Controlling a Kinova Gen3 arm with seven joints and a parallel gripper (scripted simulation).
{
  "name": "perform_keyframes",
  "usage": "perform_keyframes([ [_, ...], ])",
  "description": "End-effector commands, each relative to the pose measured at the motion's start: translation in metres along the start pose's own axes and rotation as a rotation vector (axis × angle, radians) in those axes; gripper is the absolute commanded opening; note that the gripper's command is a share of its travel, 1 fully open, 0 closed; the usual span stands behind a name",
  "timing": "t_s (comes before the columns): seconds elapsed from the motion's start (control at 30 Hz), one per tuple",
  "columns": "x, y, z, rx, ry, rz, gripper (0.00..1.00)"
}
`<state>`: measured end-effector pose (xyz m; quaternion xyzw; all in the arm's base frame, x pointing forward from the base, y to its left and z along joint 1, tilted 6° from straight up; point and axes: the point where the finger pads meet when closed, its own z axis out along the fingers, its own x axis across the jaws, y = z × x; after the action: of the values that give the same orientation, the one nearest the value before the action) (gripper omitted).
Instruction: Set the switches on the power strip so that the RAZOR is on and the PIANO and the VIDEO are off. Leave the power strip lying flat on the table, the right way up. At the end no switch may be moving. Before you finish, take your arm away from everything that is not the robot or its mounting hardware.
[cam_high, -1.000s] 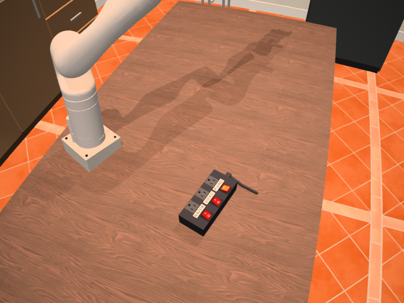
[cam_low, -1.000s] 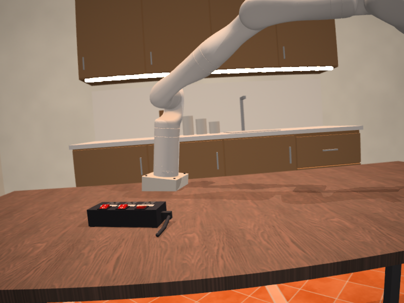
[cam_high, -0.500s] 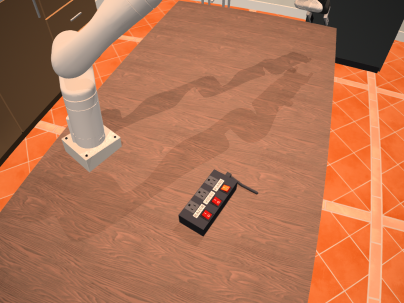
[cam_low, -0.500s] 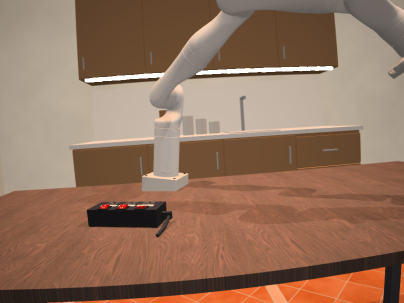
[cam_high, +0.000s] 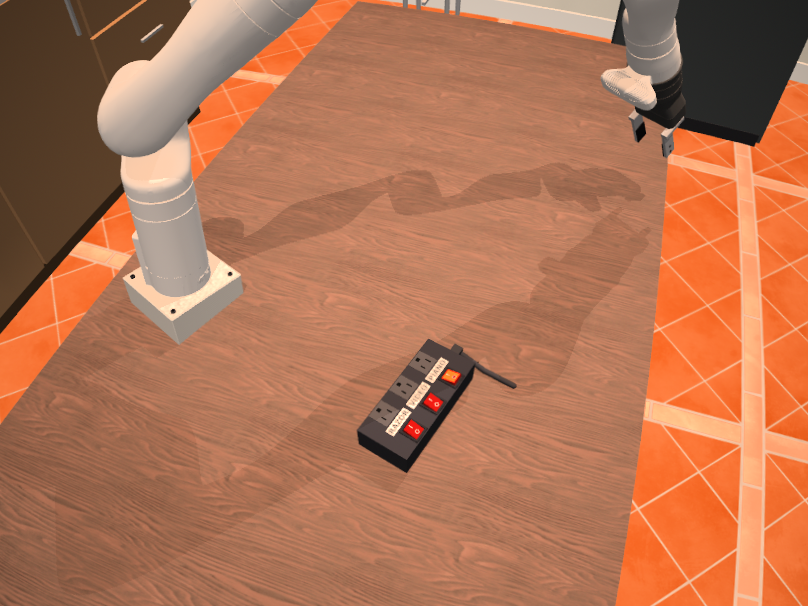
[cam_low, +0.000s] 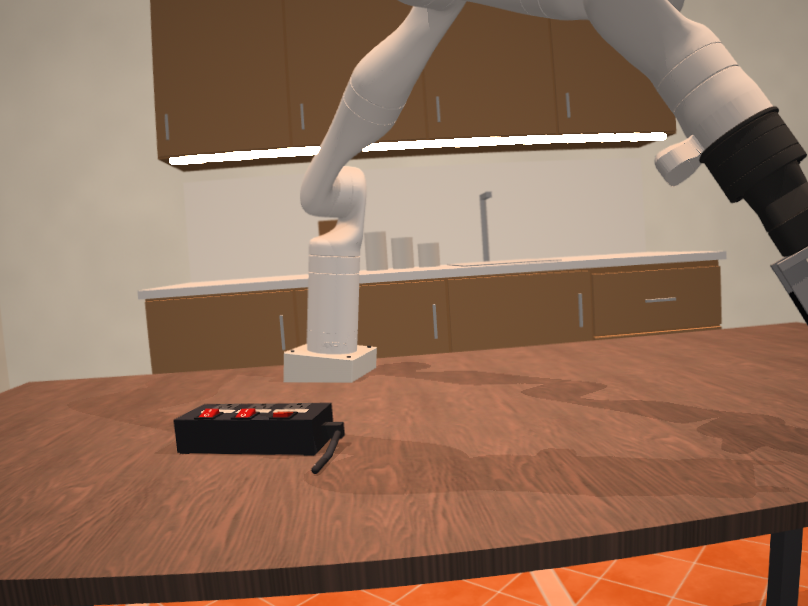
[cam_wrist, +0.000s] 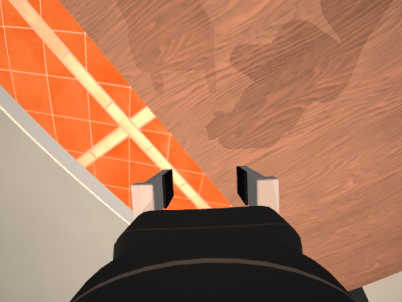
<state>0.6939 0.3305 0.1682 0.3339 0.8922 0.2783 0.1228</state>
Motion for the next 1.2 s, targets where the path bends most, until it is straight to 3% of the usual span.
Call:
perform_keyframes([
  [0.0,-0.039,-0.035,-0.016,0.03,-0.032,0.061,1.0],
  [0.03,-0.054,-0.062,-0.022,0.068,-0.049,0.123,1.0],
  [0.1,-0.059,-0.067,-0.024,0.068,-0.049,0.123,1.0],
  [0.13,-0.077,-0.1,-0.033,0.104,-0.067,0.186,1.0],
  [0.17,-0.077,-0.1,-0.033,0.104,-0.067,0.186,1.0],
  [0.2,-0.091,-0.129,-0.042,0.139,-0.084,0.251,1.0],
  [0.23,-0.093,-0.132,-0.043,0.139,-0.084,0.251,1.0],
  [0.27,-0.103,-0.159,-0.052,0.173,-0.101,0.316,1.0],
  [0.3,-0.106,-0.164,-0.054,0.173,-0.101,0.316,1.0],
  [0.33,-0.115,-0.191,-0.064,0.204,-0.117,0.381,1.0],
  [0.37,-0.118,-0.195,-0.066,0.204,-0.117,0.381,1.0],
  [0.4,-0.126,-0.223,-0.077,0.233,-0.132,0.447,1.0],
  [0.5,-0.127,-0.225,-0.078,0.233,-0.132,0.447,1.0],
  [0.57,-0.14,-0.283,-0.103,0.287,-0.16,0.575,1.0],
  [0.6,-0.14,-0.283,-0.103,0.287,-0.16,0.575,1.0],
  [0.63,-0.143,-0.309,-0.115,0.31,-0.173,0.638,1.0],
  [0.67,-0.143,-0.309,-0.115,0.31,-0.173,0.638,1.0],
  [0.7,-0.145,-0.334,-0.127,0.332,-0.185,0.699,1.0],
  [0.73,-0.145,-0.334,-0.127,0.332,-0.185,0.699,1.0],
  [0.8,-0.145,-0.378,-0.15,0.369,-0.206,0.813,1.0],
  [0.83,-0.145,-0.378,-0.15,0.369,-0.206,0.813,1.0],
  [0.9,-0.141,-0.416,-0.17,0.399,-0.224,0.916,1.0],
  [0.93,-0.141,-0.416,-0.17,0.399,-0.224,0.916,1.0],
  [1.0,-0.135,-0.446,-0.187,0.422,-0.238,1.005,1.0],
  [1.07,-0.135,-0.446,-0.187,0.422,-0.238,1.005,1.0],
  [1.17,-0.124,-0.478,-0.206,0.447,-0.253,1.11,1.0],
])
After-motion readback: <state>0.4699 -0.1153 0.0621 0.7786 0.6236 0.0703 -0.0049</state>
